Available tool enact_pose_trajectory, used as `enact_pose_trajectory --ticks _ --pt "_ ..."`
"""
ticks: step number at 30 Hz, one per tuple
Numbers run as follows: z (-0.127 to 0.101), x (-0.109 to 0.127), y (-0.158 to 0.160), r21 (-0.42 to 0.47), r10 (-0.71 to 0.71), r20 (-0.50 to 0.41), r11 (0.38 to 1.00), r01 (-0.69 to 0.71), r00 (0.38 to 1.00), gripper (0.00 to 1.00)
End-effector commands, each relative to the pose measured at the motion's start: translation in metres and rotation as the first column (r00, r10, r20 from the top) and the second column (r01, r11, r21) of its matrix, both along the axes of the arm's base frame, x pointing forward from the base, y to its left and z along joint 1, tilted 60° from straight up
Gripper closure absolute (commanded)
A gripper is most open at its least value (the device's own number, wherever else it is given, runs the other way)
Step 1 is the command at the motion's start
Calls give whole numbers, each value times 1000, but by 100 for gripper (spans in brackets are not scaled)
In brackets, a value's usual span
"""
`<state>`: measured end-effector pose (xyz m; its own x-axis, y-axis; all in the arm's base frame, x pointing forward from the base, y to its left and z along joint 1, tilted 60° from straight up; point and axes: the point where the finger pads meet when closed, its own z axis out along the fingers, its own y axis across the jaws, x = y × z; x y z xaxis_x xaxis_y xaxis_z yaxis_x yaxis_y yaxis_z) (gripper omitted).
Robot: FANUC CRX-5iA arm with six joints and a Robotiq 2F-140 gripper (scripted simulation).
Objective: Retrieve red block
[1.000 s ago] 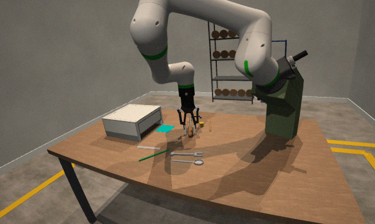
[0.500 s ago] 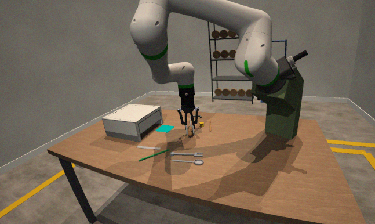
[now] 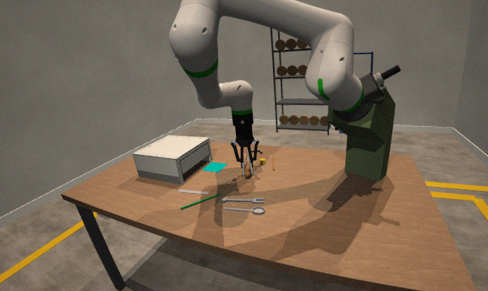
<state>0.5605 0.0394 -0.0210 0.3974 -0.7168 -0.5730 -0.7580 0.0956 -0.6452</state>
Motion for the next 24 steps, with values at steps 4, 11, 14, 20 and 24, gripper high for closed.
enact_pose_trajectory --ticks 4,11,14,20,24 --pt "0 0 0 0 0 0 1000 0 1000 100" --pt "0 0 0 0 0 0 1000 0 1000 100" --pt "0 0 0 0 0 0 1000 0 1000 100" --pt "0 0 -1 0 0 0 1000 0 1000 100" --pt "1 -1 -2 0 0 0 1000 0 1000 100"
